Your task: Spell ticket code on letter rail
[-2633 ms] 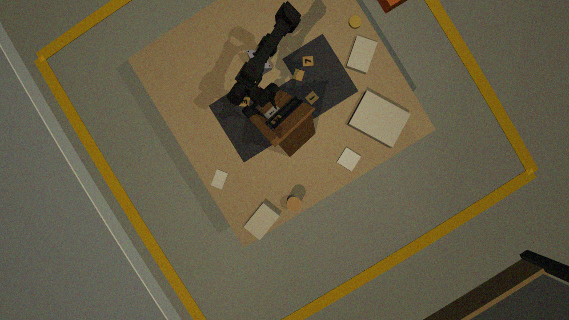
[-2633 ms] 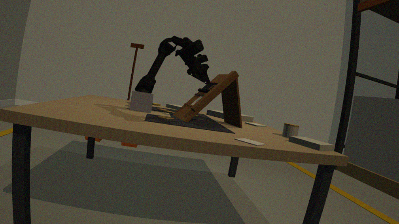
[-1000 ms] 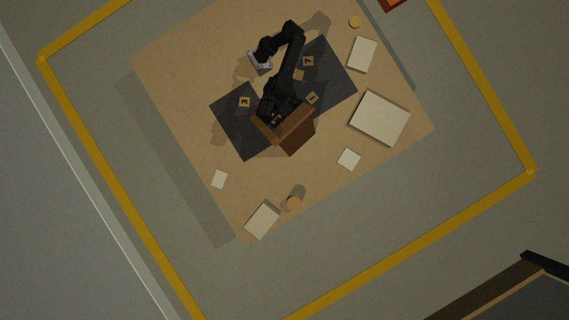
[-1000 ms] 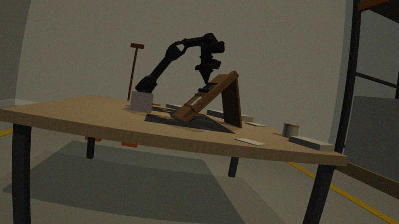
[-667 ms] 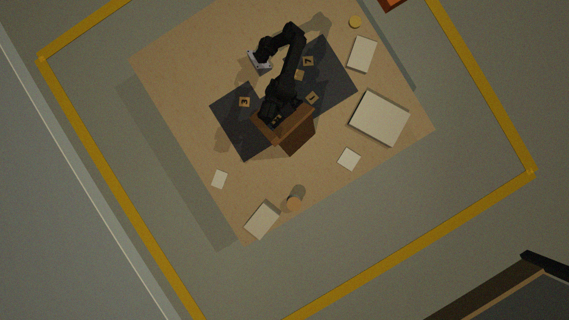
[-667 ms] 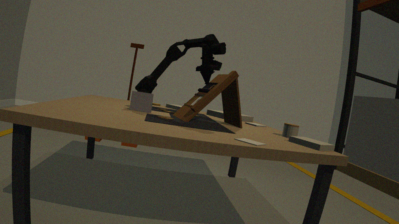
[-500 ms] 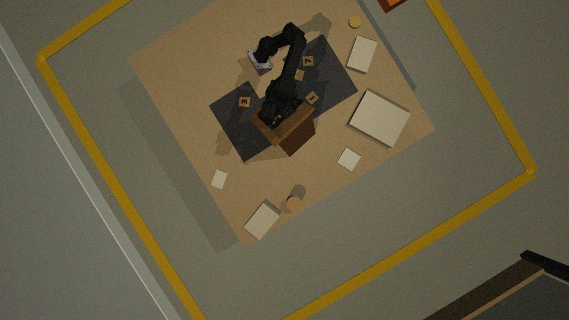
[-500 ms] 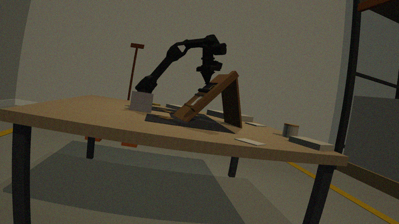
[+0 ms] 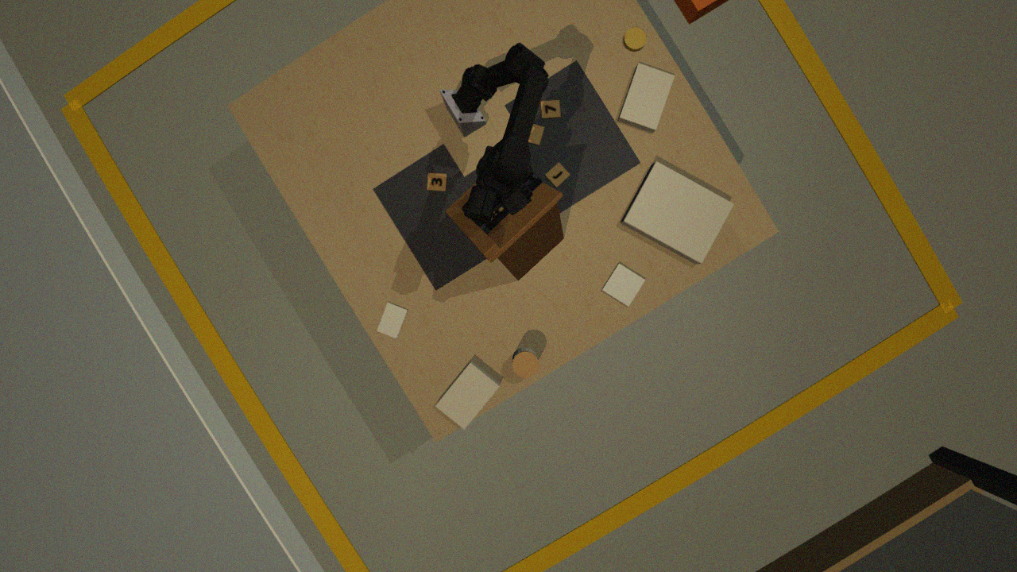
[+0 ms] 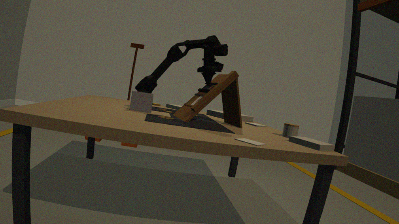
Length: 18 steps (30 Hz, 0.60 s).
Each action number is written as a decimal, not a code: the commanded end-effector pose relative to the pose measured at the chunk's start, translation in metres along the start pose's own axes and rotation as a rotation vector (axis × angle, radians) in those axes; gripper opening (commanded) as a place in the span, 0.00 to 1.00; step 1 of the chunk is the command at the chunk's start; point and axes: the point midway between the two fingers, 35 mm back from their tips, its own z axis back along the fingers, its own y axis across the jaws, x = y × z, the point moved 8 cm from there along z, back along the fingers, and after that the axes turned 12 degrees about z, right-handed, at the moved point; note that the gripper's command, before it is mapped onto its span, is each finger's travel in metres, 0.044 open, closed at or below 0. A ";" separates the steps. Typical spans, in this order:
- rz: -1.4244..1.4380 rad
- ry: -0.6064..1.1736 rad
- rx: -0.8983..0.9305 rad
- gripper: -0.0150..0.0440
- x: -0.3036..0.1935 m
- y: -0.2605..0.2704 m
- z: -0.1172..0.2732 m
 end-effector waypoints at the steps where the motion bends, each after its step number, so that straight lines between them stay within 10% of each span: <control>1: -0.009 -0.006 0.002 0.25 0.002 0.000 0.000; 18: -0.032 -0.009 0.005 0.25 0.007 -0.002 -0.008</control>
